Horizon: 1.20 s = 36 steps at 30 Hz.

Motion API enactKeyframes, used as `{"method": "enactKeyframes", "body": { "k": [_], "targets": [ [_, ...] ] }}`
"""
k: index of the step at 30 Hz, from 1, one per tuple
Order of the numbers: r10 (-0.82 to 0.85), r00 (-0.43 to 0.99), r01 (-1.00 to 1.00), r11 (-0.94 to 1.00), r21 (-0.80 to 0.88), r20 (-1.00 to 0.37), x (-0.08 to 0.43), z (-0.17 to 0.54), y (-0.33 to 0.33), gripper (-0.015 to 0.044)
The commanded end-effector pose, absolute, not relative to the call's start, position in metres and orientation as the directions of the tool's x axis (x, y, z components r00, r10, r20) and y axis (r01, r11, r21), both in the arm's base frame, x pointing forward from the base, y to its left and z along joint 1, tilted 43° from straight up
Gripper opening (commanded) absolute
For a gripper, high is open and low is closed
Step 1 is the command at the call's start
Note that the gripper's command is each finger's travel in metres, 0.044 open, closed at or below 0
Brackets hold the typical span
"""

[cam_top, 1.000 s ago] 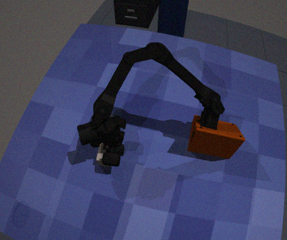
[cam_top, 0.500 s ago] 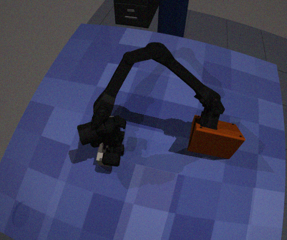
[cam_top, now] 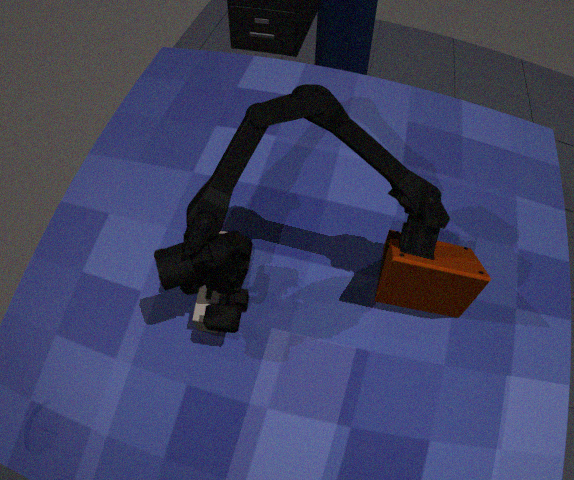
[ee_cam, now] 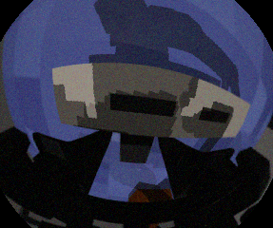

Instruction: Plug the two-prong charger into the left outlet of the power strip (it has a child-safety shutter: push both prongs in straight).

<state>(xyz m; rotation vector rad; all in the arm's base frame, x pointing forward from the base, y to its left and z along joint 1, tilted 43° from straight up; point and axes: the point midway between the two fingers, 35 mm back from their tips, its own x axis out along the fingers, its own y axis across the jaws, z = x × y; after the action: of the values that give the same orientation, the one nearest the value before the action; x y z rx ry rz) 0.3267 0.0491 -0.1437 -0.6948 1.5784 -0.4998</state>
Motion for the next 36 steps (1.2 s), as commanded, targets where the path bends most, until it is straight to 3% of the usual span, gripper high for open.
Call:
{"method": "enactKeyframes", "body": {
  "k": [1, 2, 36],
  "targets": [
    [-0.687, -0.038, -0.144, 0.722, -0.677, -0.725, 0.3271, -0.1436, 0.0492, 0.042],
    [-0.687, -0.038, -0.144, 0.722, -0.677, -0.725, 0.327, -0.1436, 0.0492, 0.044],
    [-0.686, -0.027, -0.135, 0.724, -0.677, -0.727, 0.3173, -0.1433, 0.0479, 0.044]
  ]
}}
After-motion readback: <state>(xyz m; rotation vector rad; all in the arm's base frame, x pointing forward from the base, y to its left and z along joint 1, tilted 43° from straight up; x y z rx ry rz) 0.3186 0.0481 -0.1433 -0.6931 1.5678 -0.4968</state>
